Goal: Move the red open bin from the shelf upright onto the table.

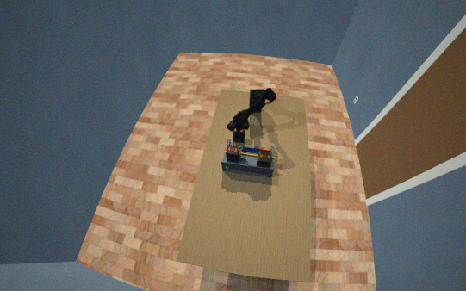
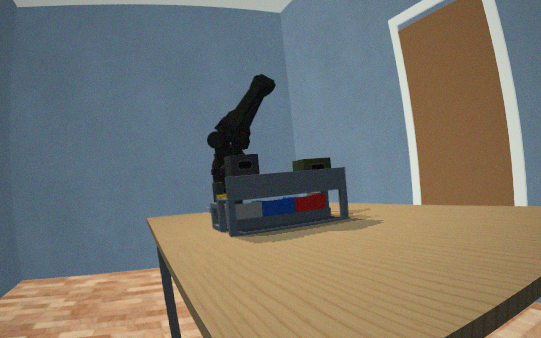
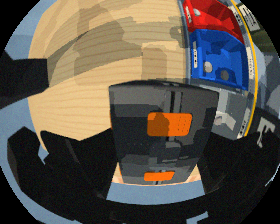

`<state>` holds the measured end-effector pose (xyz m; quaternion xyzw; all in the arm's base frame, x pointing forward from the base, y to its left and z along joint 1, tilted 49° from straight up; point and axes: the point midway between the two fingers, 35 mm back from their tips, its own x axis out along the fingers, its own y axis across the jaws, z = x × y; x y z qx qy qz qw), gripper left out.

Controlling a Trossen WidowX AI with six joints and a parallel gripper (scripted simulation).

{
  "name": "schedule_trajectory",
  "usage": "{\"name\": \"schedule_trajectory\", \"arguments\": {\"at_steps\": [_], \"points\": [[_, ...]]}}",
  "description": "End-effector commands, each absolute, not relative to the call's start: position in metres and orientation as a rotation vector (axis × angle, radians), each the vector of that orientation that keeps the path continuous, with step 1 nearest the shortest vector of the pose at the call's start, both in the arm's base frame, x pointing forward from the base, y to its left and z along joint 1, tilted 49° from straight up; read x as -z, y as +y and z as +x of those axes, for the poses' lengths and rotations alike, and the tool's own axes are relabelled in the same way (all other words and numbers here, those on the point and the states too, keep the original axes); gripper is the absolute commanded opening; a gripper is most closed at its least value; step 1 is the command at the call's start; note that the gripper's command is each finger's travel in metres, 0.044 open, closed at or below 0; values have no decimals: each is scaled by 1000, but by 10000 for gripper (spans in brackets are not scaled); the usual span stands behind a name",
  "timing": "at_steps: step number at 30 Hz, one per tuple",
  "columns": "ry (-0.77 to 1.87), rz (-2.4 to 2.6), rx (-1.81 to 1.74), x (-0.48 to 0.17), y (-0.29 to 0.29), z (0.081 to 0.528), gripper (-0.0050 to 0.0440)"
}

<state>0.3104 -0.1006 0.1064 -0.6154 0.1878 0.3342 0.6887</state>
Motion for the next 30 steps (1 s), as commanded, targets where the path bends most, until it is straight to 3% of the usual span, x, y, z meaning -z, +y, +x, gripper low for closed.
{"name": "schedule_trajectory", "arguments": {"at_steps": [1,30], "points": [[415,-1404,-699,-121,-108,310,0],[413,-1399,-716,-117,-105,311,0]]}}
